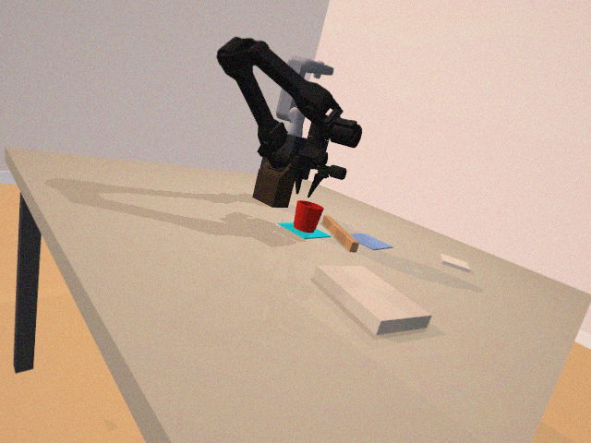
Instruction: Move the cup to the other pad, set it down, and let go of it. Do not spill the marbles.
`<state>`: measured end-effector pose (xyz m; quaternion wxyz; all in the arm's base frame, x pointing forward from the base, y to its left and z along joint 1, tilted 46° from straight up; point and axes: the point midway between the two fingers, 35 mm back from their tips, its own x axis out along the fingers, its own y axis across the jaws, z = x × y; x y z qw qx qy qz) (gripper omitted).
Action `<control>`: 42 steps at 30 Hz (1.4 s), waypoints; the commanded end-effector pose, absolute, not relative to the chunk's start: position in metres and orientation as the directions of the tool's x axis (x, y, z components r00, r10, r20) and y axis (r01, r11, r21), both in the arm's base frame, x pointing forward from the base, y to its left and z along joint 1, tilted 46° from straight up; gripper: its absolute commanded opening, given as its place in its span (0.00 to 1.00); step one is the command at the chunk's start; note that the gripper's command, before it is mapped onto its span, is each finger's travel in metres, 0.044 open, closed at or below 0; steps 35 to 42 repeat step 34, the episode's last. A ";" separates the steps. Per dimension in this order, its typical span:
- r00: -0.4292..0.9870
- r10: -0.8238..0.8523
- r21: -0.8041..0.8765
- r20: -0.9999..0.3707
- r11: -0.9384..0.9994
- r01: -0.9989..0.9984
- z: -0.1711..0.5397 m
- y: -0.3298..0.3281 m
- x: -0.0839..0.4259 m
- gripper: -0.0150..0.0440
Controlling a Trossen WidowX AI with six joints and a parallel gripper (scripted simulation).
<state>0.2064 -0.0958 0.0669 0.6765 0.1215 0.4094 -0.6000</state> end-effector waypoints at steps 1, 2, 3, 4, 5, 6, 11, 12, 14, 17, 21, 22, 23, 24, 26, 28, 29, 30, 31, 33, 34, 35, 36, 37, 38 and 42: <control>-0.056 -0.712 -0.328 -0.700 0.251 0.911 0.067 -0.096 0.206 0.60; -0.056 -0.712 -0.328 -0.700 0.251 0.911 0.067 -0.096 0.206 0.65; -0.056 -0.712 -0.328 -0.700 0.251 0.911 0.067 -0.096 0.206 0.69; -0.056 -0.712 -0.328 -0.700 0.251 0.911 0.067 -0.096 0.206 0.74; -0.056 -0.712 -0.328 -0.700 0.251 0.911 0.067 -0.096 0.206 0.78; -0.056 -0.712 -0.328 -0.700 0.251 0.911 0.067 -0.096 0.206 0.83; -0.055 -0.710 -0.326 -0.702 0.252 0.911 0.072 -0.089 0.208 1.00; -0.055 -0.709 -0.326 -0.703 0.252 0.911 0.075 -0.087 0.208 1.00; -0.054 -0.708 -0.325 -0.704 0.253 0.911 0.079 -0.081 0.209 1.00; -0.054 -0.707 -0.323 -0.705 0.253 0.912 0.087 -0.073 0.210 1.00; -0.054 -0.707 -0.322 -0.705 0.252 0.913 0.098 -0.061 0.211 1.00; -0.054 -0.707 -0.322 -0.705 0.251 0.913 0.100 -0.058 0.211 1.00; -0.054 -0.708 -0.322 -0.704 0.251 0.913 0.103 -0.056 0.211 1.00; -0.055 -0.708 -0.322 -0.704 0.250 0.913 0.106 -0.053 0.211 1.00; -0.055 -0.709 -0.322 -0.703 0.249 0.913 0.110 -0.049 0.211 1.00; -0.055 -0.709 -0.322 -0.703 0.249 0.913 0.110 -0.049 0.212 1.00; -0.055 -0.709 -0.322 -0.703 0.249 0.913 0.110 -0.048 0.212 1.00; -0.050 -0.710 -0.323 -0.702 0.256 0.911 0.107 -0.052 0.212 1.00; -0.050 -0.710 -0.323 -0.702 0.256 0.911 0.107 -0.052 0.212 1.00; -0.050 -0.710 -0.323 -0.702 0.256 0.911 0.107 -0.052 0.212 1.00; -0.050 -0.710 -0.323 -0.702 0.256 0.911 0.107 -0.052 0.212 1.00; -0.050 -0.710 -0.323 -0.702 0.256 0.911 0.107 -0.052 0.212 1.00; -0.050 -0.710 -0.323 -0.702 0.256 0.911 0.107 -0.052 0.212 1.00; -0.050 -0.710 -0.323 -0.702 0.256 0.911 0.107 -0.052 0.212 1.00; -0.050 -0.710 -0.323 -0.702 0.256 0.911 0.107 -0.052 0.212 1.00; -0.050 -0.710 -0.323 -0.702 0.256 0.911 0.107 -0.052 0.212 1.00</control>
